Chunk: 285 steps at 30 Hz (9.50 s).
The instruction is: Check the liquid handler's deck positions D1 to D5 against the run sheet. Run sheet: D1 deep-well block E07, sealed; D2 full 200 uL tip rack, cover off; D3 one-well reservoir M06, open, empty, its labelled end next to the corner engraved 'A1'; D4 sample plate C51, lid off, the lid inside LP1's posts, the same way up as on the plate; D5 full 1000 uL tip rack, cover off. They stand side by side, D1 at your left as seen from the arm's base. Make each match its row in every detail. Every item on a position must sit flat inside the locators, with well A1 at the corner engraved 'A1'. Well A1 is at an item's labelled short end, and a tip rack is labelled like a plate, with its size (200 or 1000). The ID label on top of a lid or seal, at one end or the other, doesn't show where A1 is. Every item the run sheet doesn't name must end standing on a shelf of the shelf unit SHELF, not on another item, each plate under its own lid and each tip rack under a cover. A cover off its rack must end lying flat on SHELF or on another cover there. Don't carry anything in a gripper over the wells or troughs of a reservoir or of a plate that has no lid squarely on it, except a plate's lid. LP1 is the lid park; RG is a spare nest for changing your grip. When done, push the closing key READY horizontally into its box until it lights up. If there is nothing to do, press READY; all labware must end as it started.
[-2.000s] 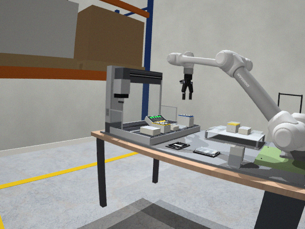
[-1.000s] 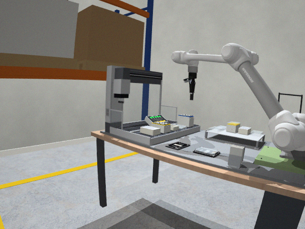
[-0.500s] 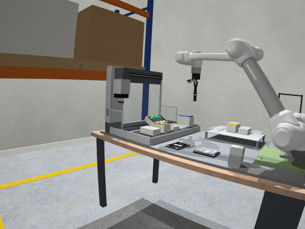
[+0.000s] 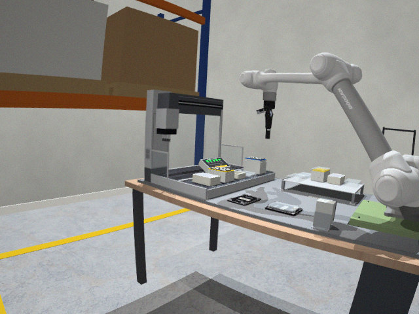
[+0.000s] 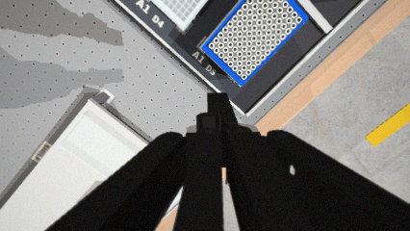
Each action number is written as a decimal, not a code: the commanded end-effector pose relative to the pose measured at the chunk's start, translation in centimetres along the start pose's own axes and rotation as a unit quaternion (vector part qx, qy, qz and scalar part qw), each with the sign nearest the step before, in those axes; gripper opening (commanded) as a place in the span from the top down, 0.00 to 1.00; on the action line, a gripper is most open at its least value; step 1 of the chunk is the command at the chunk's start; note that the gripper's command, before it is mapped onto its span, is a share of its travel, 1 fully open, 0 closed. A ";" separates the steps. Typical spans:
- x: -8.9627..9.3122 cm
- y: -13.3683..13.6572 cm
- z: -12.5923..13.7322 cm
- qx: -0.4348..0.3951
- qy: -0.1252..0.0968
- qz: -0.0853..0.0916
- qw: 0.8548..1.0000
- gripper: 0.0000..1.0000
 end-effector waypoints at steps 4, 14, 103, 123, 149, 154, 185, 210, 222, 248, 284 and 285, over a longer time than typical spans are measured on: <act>0.2 -0.8 1.2 -0.047 0.001 0.000 0.999 0.90; 1.3 -3.5 5.3 -0.146 0.001 0.000 0.989 0.90; 1.7 -22.1 -4.9 -0.414 0.001 0.001 0.910 0.90; 1.7 -29.1 -9.5 -0.415 0.001 0.000 0.910 0.90; 1.7 -38.1 -15.5 -0.414 0.001 0.000 0.910 0.90; 1.7 -39.3 -16.3 -0.414 0.001 0.000 0.910 0.90; 1.7 -48.0 -11.9 -0.414 0.001 0.000 0.910 0.90; 1.7 -53.8 -3.2 -0.414 0.001 0.000 0.910 0.90; 1.7 -56.6 1.0 -0.414 0.001 0.000 0.910 0.90; 1.7 -63.3 11.0 -0.414 0.001 0.000 0.910 0.90; 1.7 -71.4 23.1 -0.414 0.001 0.000 0.910 0.90; 1.9 -71.4 23.1 -0.414 0.001 0.000 0.910 0.90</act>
Point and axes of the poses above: the point where the finger pads meet when closed, its own x axis out along the fingers, its own y axis across the jaws, z = x × y, the point moved 5 cm from there along -x, back along the fingers, and after that the axes turned 9 degrees about x, right-handed, at the moved point
